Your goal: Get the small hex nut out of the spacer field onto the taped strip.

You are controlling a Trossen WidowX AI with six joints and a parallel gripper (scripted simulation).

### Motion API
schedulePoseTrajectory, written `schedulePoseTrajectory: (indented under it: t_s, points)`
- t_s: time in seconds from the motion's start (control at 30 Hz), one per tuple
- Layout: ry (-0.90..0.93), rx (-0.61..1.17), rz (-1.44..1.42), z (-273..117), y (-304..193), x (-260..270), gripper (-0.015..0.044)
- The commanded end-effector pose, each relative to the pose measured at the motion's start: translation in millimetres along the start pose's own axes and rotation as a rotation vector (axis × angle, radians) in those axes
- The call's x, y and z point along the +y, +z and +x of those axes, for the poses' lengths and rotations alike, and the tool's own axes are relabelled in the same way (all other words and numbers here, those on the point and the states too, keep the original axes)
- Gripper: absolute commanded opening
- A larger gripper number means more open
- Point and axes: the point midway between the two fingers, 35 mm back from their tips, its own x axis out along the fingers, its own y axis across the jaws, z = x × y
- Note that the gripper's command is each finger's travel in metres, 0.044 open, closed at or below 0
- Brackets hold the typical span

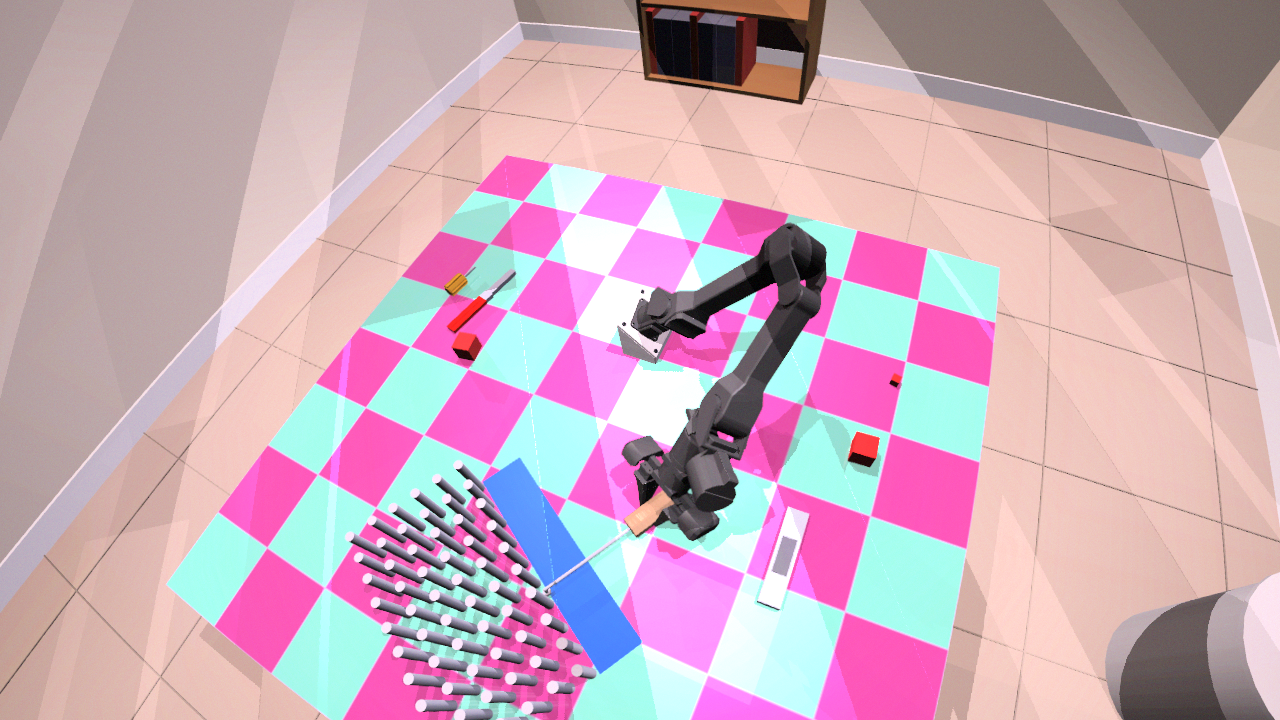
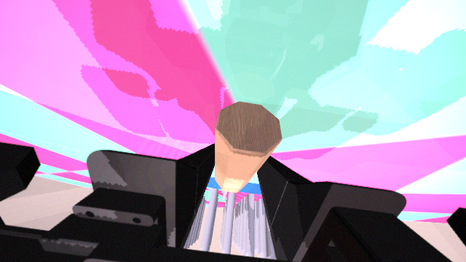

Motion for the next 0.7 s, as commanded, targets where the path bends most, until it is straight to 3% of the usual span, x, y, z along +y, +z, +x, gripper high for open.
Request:
schedulePoseTrajectory:
  t_s: [0.0, 0.67]
  points:
    - [-0.001, -0.001, 0.005, -2.7, 2.9, 0.0, 0.0]
    - [-0.001, -0.001, 0.005, -9.3, 10.6, 0.0, 0.0]
